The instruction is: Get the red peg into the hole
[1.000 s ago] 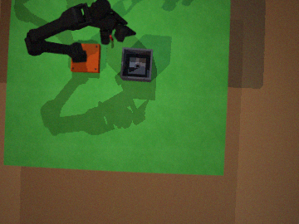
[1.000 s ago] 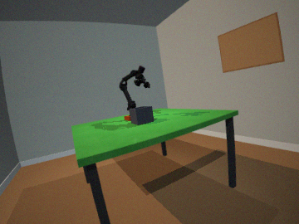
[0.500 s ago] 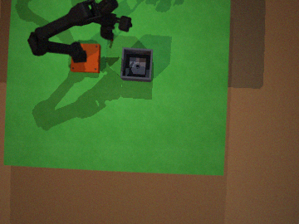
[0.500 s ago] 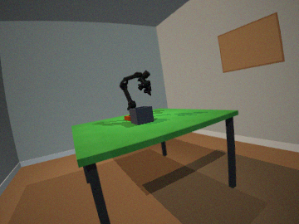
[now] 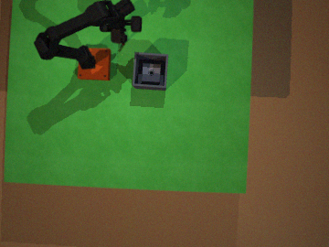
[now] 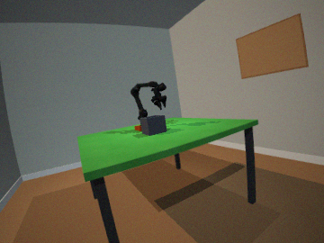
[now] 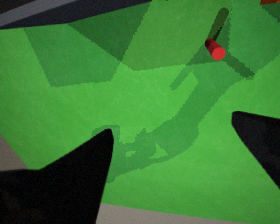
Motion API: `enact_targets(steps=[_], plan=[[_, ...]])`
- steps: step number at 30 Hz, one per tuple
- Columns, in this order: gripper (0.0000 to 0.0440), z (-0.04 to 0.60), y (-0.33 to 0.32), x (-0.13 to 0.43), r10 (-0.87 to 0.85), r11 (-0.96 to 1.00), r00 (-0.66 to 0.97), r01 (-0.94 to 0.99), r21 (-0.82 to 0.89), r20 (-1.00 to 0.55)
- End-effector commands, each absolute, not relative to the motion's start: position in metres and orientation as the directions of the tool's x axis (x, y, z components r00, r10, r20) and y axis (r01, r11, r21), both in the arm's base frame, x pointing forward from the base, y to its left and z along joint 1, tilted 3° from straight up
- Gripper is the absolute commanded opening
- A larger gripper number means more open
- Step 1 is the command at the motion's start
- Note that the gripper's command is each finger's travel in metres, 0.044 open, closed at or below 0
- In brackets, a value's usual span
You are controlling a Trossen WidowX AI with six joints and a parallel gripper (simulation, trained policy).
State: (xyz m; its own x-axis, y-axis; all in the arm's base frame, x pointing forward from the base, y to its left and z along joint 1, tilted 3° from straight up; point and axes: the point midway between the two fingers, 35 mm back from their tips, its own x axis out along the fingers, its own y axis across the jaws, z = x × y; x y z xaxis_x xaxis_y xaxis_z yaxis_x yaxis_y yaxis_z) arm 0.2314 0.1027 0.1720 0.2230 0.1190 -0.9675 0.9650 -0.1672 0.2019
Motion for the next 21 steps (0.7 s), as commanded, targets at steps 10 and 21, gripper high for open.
enact_targets(steps=[10,21], plan=[[0.0428,0.13,0.105,0.201,0.096,0.01,0.022,1.0,0.023,-0.995],[0.0436,0.094,0.101,0.185,0.064,0.09,-0.069,0.994,-0.064,-0.995]])
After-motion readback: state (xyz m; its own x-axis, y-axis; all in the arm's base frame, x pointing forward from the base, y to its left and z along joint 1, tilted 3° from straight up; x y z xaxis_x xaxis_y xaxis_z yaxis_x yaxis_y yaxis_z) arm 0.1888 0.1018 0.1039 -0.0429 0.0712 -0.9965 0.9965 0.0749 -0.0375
